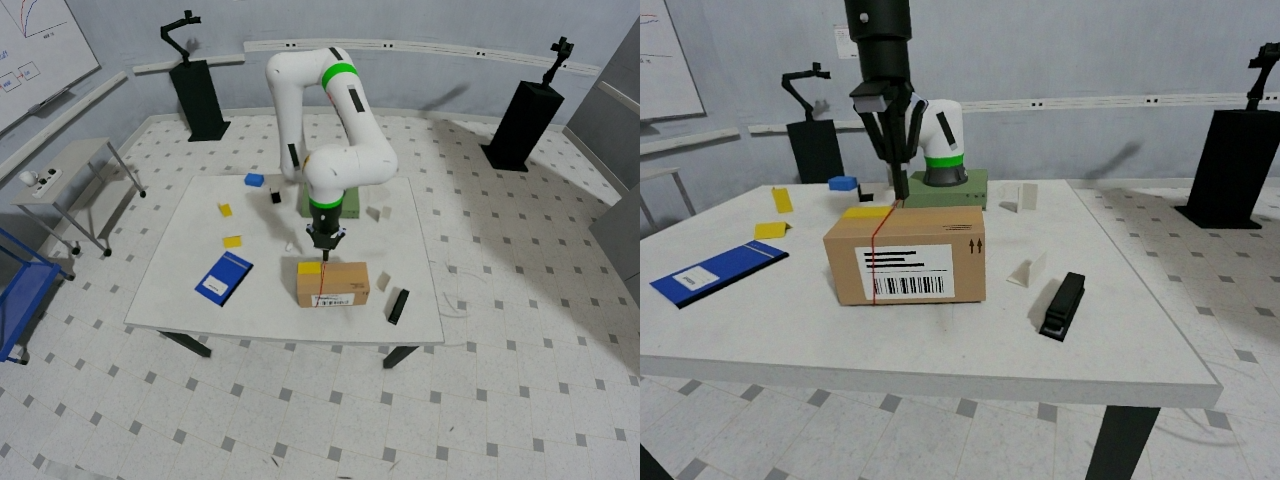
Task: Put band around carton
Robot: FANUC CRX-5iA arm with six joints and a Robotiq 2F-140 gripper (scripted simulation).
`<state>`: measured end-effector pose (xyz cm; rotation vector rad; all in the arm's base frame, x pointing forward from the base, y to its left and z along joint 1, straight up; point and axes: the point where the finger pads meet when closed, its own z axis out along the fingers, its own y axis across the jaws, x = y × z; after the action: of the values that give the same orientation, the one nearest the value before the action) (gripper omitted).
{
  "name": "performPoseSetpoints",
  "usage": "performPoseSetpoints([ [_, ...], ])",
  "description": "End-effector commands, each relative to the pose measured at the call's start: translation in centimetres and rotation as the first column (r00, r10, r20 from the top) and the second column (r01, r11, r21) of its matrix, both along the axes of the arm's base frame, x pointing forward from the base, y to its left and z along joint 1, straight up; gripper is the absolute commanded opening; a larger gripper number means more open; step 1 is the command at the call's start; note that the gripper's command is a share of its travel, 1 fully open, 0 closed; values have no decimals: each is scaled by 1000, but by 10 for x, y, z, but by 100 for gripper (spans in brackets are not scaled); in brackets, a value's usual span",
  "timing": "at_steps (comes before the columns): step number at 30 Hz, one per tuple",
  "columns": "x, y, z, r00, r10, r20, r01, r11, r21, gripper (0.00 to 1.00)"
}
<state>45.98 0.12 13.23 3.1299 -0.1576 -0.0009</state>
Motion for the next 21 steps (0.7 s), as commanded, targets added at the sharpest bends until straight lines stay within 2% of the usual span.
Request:
performPoseSetpoints([
  [1,-2,0,1,1000,0,2,0,1000,0,10],
  [21,-4,-1,1,1000,0,2,0,1000,0,10],
])
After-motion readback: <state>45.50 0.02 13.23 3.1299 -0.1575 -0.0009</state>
